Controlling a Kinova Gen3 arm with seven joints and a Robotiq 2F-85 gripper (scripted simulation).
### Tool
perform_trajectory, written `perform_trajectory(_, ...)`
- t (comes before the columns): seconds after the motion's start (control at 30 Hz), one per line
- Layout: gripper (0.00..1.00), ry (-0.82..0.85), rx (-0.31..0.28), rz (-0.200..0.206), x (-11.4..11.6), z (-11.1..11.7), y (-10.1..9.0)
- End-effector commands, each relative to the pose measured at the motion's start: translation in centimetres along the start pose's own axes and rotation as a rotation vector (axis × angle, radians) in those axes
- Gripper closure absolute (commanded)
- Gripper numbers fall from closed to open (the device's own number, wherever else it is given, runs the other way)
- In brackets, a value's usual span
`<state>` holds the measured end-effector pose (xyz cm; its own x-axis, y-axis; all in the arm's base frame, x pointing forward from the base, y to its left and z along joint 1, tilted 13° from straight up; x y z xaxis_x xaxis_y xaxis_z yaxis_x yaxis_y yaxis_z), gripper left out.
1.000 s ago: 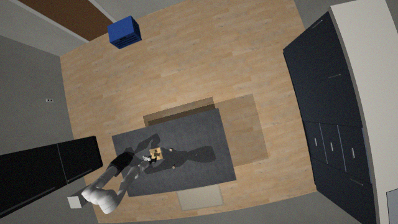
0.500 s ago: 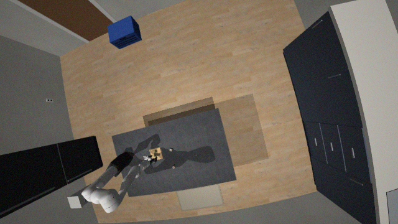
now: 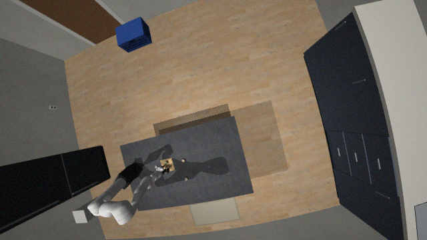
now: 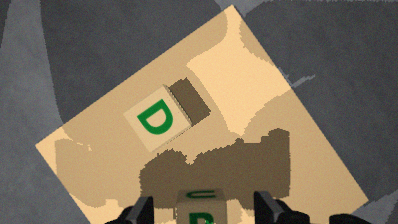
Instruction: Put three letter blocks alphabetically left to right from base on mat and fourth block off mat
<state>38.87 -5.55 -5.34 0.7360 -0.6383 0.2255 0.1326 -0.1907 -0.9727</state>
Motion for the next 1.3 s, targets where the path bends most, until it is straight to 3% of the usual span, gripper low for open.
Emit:
perform_trajectory(0.0,0.38,0.001,-0.003,0.003,-0.06,-0.13,0.29)
perform_trajectory(1.23,0.38,0.001,-0.003,0.003,-0.06,-0.14,0.32)
perform_trajectory(1.27,0.59,0.001,-0.003,0.003,-0.06,-0.14,0.32)
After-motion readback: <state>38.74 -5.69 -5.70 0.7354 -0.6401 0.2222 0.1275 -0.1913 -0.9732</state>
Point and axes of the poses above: the point where the finger pads meet when closed, its own y axis out along the fingers, its own x axis across the jaws, z = x × y, the point moved 10 cm from there along -y, back along the fingers, and after that the axes turned 5 degrees about y, right-handed, at the moved point
